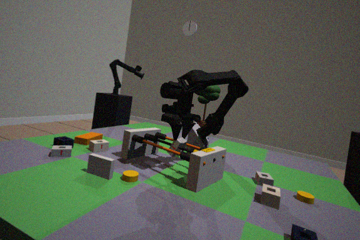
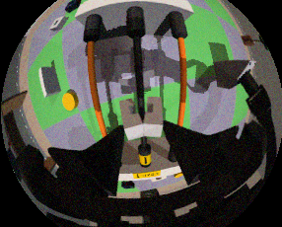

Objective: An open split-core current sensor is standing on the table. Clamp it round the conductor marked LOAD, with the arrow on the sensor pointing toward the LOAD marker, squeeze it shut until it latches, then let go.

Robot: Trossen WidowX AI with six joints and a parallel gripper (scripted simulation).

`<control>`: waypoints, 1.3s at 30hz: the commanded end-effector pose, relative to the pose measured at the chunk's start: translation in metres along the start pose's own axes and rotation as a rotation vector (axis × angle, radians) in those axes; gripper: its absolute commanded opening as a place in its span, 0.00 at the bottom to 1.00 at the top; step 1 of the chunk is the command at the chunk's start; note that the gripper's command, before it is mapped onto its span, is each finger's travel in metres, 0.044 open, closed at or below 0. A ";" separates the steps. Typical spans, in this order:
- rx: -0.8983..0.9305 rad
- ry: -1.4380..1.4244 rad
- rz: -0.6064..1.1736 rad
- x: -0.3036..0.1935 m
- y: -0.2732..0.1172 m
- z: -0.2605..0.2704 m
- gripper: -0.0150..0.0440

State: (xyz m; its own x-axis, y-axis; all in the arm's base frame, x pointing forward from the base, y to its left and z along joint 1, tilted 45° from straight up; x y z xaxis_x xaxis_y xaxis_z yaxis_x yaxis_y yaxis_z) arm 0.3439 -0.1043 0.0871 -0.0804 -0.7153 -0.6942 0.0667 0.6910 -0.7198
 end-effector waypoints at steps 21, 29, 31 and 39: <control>-0.006 0.000 0.004 0.000 0.002 0.001 1.00; -0.072 0.002 0.027 0.001 0.032 0.005 1.00; -0.072 0.002 0.027 0.001 0.034 0.005 1.00; -0.072 0.002 0.027 0.001 0.046 0.004 1.00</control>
State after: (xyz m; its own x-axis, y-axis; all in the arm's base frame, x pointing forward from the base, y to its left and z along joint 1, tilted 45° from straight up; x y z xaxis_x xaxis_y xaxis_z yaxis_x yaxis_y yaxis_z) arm 0.3515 -0.0782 0.0573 -0.0769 -0.6993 -0.7107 0.0004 0.7128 -0.7014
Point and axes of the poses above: the point midway between the two fingers, 35 mm back from their tips, its own y axis out along the fingers, its own z axis across the jaws, x = y × z, the point moved 5 cm from there along -y, back along the fingers, and after that the axes turned 14 degrees about -y, right-handed, at the moved point
